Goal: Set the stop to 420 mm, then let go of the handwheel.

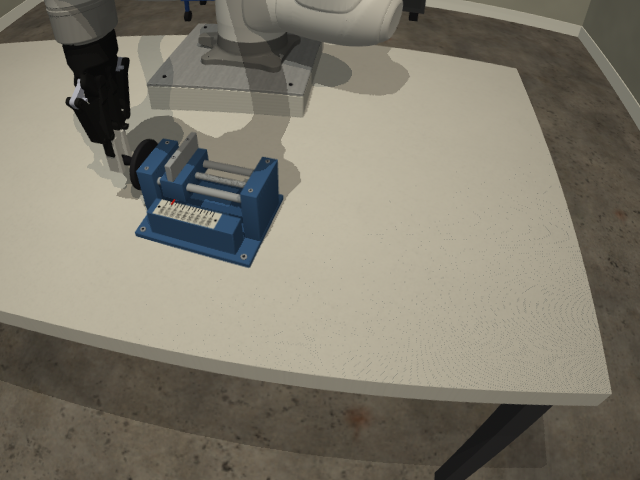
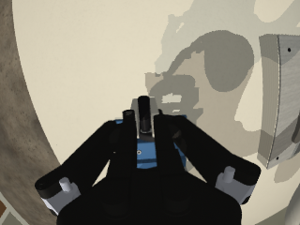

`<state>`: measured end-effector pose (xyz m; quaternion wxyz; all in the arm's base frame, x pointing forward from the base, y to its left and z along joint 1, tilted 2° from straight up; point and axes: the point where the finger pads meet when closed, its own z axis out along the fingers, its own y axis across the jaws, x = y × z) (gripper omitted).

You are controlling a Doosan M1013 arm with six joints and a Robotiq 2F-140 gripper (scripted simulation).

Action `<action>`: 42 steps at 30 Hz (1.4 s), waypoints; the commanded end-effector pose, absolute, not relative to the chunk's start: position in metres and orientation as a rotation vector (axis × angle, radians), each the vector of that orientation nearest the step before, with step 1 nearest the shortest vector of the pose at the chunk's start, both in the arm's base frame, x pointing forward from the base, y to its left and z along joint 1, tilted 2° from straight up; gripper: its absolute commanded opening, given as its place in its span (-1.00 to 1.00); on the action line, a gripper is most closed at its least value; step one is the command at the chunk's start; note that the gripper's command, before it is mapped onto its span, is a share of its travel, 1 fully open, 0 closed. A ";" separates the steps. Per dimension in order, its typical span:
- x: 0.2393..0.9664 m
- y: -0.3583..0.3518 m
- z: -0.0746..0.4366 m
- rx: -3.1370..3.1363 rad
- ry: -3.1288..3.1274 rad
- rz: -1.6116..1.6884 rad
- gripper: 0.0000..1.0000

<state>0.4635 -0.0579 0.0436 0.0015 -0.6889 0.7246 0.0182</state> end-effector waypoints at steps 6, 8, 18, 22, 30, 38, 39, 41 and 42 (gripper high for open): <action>0.464 -0.058 0.040 -2.170 2.273 0.056 -0.92; 0.464 -0.058 0.040 -2.170 2.273 0.056 -0.92; 0.464 -0.058 0.040 -2.170 2.273 0.056 -0.92; 0.465 -0.058 0.040 -2.170 2.273 0.056 -0.92; 0.465 -0.058 0.039 -2.170 2.273 0.056 -0.92; 0.466 -0.058 0.038 -2.170 2.273 0.056 -0.92; 0.466 -0.058 0.037 -2.170 2.273 0.056 -0.92; 0.467 -0.058 0.037 -2.170 2.273 0.056 -0.92; 0.467 -0.058 0.036 -2.170 2.273 0.056 -0.92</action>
